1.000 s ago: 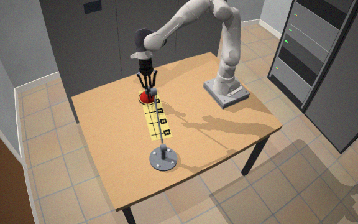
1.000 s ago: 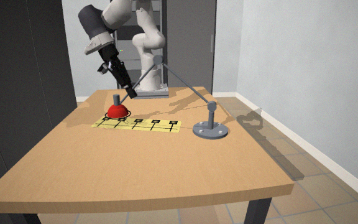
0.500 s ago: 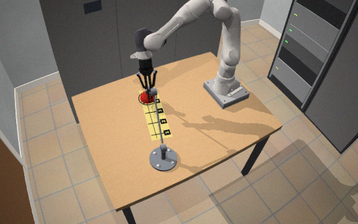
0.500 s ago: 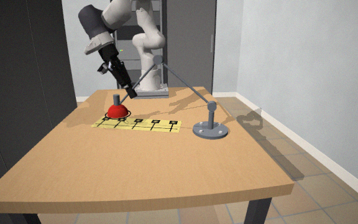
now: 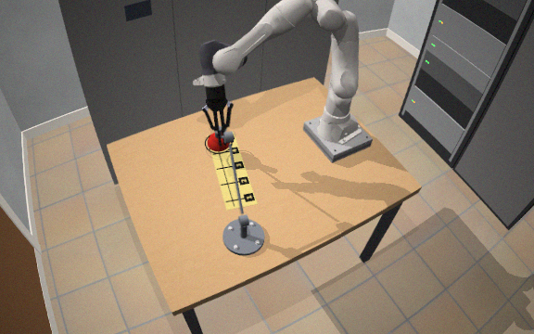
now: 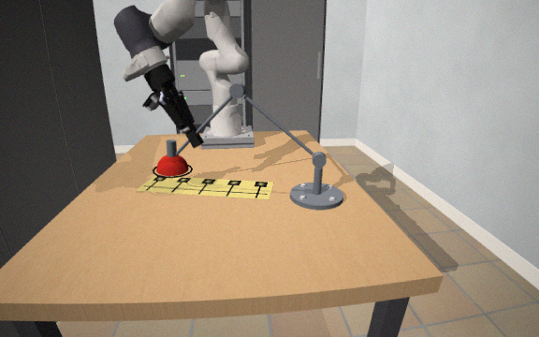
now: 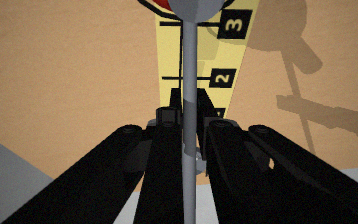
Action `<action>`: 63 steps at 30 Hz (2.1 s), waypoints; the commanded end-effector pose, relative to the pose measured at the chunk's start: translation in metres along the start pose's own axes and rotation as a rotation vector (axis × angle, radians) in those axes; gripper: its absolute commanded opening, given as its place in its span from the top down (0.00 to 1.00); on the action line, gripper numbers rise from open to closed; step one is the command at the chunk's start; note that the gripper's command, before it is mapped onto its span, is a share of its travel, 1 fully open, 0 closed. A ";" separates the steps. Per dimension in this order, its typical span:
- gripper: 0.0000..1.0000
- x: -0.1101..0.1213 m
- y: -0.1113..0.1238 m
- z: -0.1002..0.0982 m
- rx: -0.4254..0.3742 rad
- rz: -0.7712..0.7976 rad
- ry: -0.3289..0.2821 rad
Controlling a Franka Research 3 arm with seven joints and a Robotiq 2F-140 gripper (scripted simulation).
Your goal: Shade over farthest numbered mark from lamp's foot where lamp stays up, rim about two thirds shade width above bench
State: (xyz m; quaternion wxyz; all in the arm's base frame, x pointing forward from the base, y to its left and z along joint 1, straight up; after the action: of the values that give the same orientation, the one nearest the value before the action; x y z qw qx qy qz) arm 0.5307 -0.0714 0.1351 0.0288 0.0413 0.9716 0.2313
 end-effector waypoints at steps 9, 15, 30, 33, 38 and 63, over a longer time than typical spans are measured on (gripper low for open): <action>0.00 -0.002 -0.004 -0.004 0.006 0.001 -0.007; 0.00 0.000 0.000 0.000 0.000 0.000 0.000; 0.00 0.000 -0.002 -0.001 0.003 0.001 -0.002; 0.00 -0.001 -0.002 -0.001 0.003 0.001 -0.002; 0.00 0.000 -0.002 -0.001 0.003 0.000 -0.002; 0.00 0.000 -0.001 -0.001 0.003 -0.001 -0.001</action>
State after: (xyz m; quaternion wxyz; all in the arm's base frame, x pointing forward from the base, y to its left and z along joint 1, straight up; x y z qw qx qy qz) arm 0.5310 -0.0728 0.1352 0.0294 0.0413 0.9719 0.2299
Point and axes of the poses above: the point where the finger pads meet when closed, its own z axis out along the fingers, its own x axis across the jaws, y = z × x, the point moved 1 cm from there along -z, back along the fingers, and after that the axes turned 7 degrees about -z, right-handed, at the moved point
